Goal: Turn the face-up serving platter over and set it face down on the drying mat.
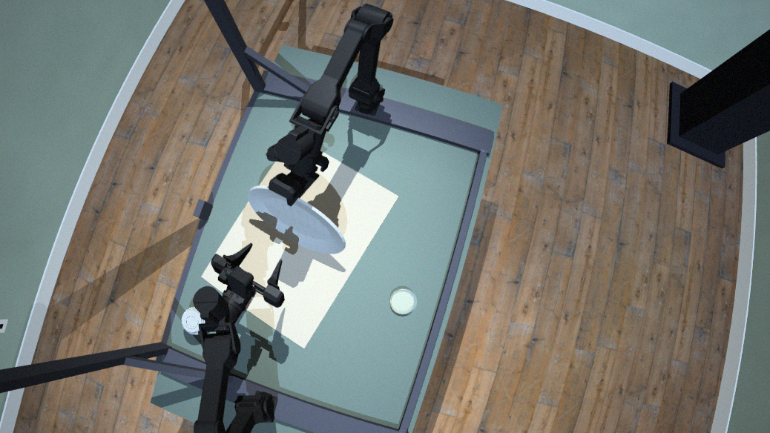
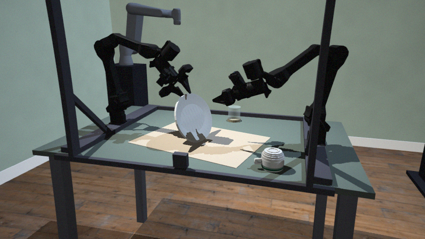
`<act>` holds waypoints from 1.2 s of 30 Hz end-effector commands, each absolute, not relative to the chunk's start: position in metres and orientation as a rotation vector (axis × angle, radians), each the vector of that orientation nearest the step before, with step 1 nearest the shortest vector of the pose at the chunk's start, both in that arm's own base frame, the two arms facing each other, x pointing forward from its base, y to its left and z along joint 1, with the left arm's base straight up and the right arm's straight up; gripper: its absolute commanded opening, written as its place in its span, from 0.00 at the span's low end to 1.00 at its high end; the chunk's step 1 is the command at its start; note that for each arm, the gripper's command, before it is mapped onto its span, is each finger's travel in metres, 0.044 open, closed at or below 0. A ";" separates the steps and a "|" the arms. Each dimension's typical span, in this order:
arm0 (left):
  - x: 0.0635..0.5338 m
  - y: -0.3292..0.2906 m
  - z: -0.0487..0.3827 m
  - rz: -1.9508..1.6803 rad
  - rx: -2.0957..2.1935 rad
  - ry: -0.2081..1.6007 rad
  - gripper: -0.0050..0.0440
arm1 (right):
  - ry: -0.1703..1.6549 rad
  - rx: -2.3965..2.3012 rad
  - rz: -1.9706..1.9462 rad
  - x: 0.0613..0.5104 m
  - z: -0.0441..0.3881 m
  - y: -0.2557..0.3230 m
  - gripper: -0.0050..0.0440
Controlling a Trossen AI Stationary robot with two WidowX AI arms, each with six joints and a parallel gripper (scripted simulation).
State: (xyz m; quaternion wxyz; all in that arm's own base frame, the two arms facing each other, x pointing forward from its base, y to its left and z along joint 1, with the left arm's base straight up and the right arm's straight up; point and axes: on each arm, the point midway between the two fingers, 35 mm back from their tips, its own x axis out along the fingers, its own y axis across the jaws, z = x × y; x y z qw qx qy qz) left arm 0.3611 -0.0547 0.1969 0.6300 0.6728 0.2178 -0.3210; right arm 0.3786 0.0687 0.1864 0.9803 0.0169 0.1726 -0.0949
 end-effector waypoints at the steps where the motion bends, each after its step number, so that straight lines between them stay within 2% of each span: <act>1: 0.381 -0.060 0.224 -0.693 1.549 0.447 0.43 | 0.314 0.054 -0.192 0.378 0.200 0.068 0.92; 13: 0.408 -0.065 0.231 -0.701 1.548 0.456 0.43 | 0.311 0.056 -0.189 0.377 0.201 0.069 0.92; 16: 0.402 -0.064 0.228 -0.703 1.547 0.459 0.43 | 0.309 0.056 -0.190 0.378 0.201 0.069 0.92; 30: 0.446 -0.072 0.234 -0.708 1.547 0.462 0.43 | 0.312 0.055 -0.187 0.377 0.200 0.070 0.92; 33: 0.439 -0.070 0.232 -0.710 1.546 0.465 0.43 | 0.311 0.055 -0.188 0.377 0.201 0.070 0.92; 36: 0.457 -0.073 0.235 -0.705 1.547 0.457 0.43 | 0.312 0.054 -0.187 0.377 0.200 0.070 0.92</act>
